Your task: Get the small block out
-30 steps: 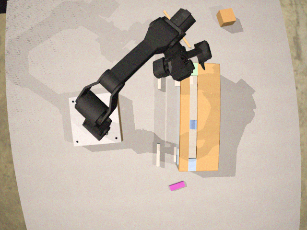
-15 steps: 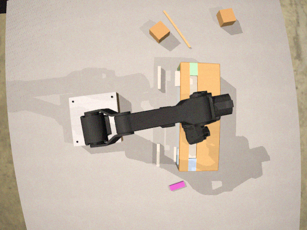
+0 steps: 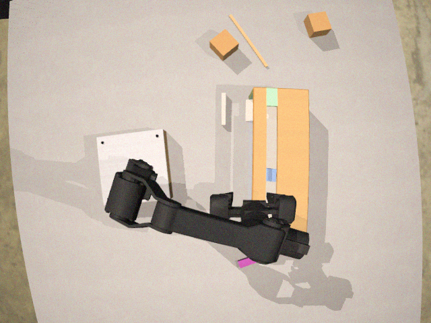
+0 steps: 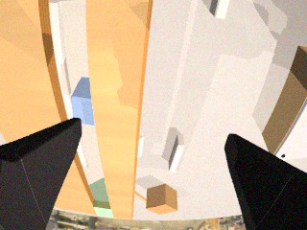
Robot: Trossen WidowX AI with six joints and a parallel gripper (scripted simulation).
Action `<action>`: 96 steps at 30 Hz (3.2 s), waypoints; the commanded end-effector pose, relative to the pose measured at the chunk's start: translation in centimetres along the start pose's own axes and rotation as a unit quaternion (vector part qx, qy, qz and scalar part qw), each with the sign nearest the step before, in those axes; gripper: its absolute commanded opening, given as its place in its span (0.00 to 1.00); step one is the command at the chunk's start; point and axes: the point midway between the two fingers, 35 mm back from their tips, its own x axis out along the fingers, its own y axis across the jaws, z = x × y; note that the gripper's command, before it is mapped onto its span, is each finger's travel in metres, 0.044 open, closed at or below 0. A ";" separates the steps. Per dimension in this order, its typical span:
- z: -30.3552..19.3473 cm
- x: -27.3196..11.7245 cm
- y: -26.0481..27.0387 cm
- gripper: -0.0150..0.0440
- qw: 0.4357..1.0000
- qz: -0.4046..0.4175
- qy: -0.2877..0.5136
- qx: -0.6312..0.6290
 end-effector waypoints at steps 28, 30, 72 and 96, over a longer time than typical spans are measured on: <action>1.0 4.1 0.6 0.93 1.000 0.001 0.007 -0.005; 1.0 4.4 0.6 0.93 1.000 0.001 0.007 -0.005; -3.3 8.6 0.6 0.93 1.000 0.002 0.008 -0.009; -5.0 9.1 0.7 0.93 1.000 0.002 0.009 -0.009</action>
